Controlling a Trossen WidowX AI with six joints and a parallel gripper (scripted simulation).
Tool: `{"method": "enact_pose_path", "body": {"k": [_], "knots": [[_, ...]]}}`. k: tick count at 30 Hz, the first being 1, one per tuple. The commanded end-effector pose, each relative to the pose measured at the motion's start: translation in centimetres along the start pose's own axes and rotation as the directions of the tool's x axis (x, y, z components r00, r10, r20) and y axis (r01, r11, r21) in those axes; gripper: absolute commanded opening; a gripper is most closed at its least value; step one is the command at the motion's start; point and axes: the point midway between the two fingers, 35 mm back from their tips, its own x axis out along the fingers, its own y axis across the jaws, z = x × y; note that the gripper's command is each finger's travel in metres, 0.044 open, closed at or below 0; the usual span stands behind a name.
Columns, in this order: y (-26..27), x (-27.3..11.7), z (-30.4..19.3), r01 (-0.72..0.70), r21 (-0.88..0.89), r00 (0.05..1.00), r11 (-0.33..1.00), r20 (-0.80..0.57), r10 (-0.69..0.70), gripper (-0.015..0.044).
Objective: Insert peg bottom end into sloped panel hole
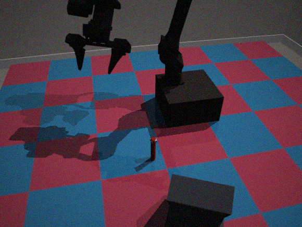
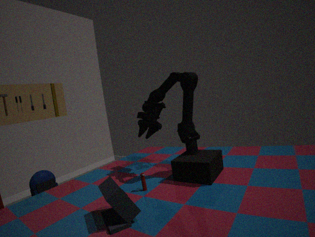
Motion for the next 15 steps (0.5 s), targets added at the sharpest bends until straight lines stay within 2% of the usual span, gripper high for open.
{"method": "enact_pose_path", "body": {"k": [1, 15], "knots": [[0.4, 0.9, 0.4, -0.031, -0.013, 0.999, 0.999, -0.024, 0.031, 0.0440], [2.4, 3.6, 1.8, -0.128, -0.064, 0.987, 0.990, -0.108, 0.121, 0.0440]]}}
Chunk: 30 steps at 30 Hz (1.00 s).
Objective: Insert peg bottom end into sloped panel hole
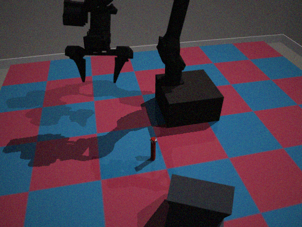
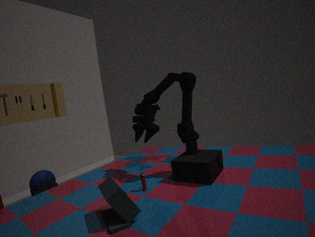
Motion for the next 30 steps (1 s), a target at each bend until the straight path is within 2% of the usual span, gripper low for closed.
{"method": "enact_pose_path", "body": {"k": [1, 30], "knots": [[0.4, 0.8, 0.5, -0.023, -0.015, 0.999, 1.000, -0.027, 0.022, 0.0440], [4.8, 5.8, 3.7, -0.173, -0.112, 0.965, 0.979, -0.218, 0.145, 0.0440]]}}
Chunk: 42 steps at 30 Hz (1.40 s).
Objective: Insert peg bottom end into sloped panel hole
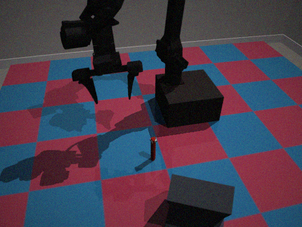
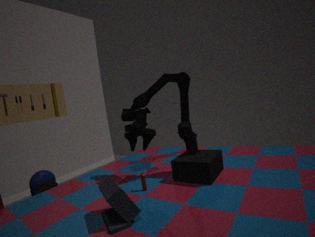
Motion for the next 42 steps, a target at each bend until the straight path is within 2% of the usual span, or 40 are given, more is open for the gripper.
{"method": "enact_pose_path", "body": {"k": [1, 20, 42], "knots": [[0.3, 0.6, 0.7, -0.006, -0.019, 0.999, 1.000, -0.031, 0.006, 0.0440], [3.1, 3.6, 3.2, -0.050, -0.095, 0.987, 0.994, -0.159, 0.034, 0.0440], [6.9, 6.7, 5.5, -0.061, -0.227, 0.952, 0.972, -0.306, -0.011, 0.0440]]}}
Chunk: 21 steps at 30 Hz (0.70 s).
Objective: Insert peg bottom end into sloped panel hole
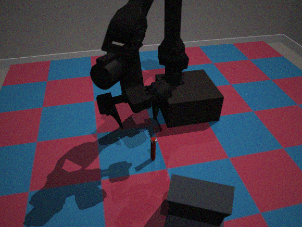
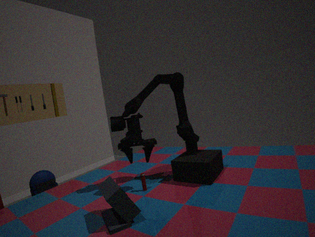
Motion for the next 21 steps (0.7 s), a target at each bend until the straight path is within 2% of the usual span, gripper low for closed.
{"method": "enact_pose_path", "body": {"k": [1, 21], "knots": [[0.4, 0.3, 0.9, 0.015, -0.024, 1.000, 1.000, -0.025, -0.015, 0.0440], [3.4, 2.1, 3.6, 0.061, -0.141, 0.989, 0.988, -0.124, -0.079, 0.0440]]}}
